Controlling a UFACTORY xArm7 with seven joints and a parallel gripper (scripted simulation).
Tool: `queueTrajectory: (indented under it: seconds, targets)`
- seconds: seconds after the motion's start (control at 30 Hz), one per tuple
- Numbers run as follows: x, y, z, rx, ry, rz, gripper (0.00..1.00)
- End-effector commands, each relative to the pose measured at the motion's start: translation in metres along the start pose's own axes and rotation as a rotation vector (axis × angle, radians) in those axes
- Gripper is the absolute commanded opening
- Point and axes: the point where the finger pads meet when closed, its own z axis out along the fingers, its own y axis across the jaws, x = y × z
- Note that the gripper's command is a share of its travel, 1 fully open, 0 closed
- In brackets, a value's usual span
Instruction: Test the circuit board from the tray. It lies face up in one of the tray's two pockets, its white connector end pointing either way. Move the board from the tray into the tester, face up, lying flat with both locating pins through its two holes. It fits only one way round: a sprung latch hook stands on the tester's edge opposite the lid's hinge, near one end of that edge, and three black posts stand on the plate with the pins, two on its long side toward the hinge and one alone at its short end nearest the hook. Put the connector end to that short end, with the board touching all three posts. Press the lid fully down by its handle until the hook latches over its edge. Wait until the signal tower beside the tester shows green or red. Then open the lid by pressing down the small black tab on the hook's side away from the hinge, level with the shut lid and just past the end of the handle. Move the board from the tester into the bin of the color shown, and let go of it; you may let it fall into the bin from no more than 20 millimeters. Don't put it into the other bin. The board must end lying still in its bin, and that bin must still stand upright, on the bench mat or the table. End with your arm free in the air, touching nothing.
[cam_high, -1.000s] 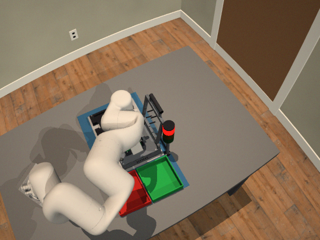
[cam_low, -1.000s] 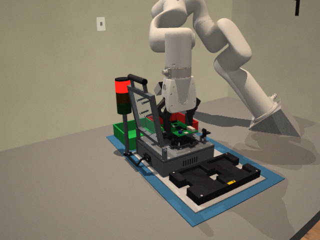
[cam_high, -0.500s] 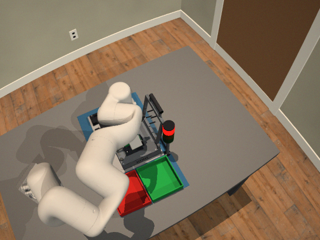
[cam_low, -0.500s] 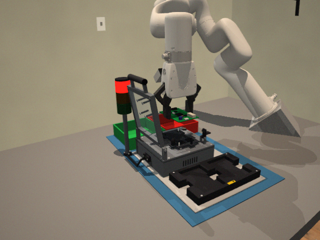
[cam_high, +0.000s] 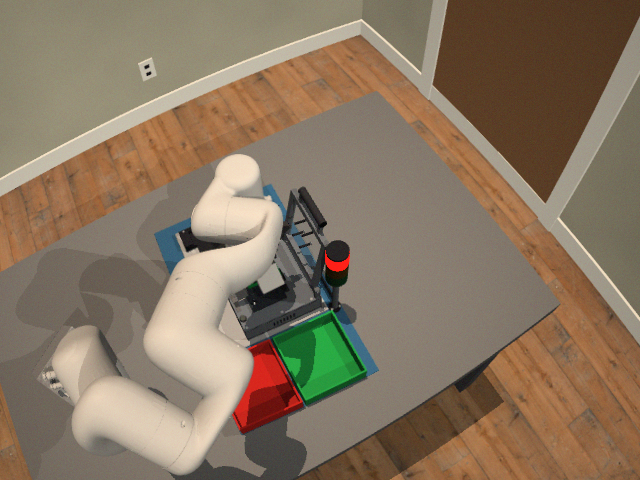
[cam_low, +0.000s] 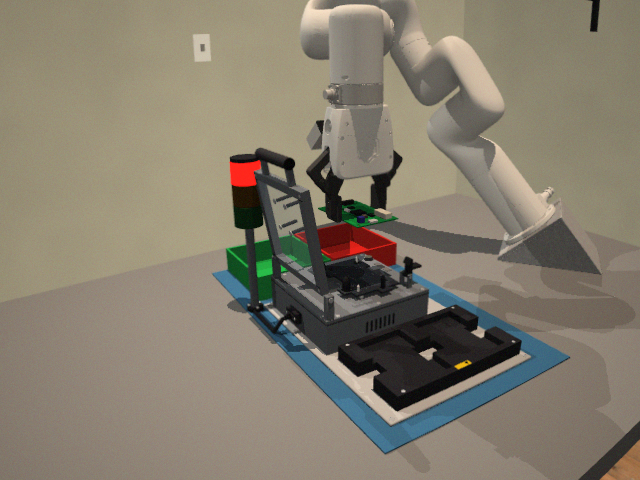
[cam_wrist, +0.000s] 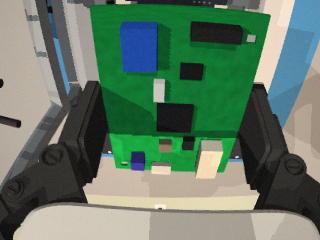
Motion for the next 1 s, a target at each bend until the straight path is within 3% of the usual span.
queueTrajectory:
  seconds: [0.0,0.4,0.67,0.97]
  targets:
    - [-0.001,-0.001,-0.003,0.004,-0.002,0.000,0.79]
    - [0.010,0.005,0.000,0.004,-0.002,0.000,0.79]
    - [0.034,0.017,0.008,0.004,-0.002,0.000,0.79]
    - [0.084,0.044,0.023,0.004,-0.002,0.000,0.79]
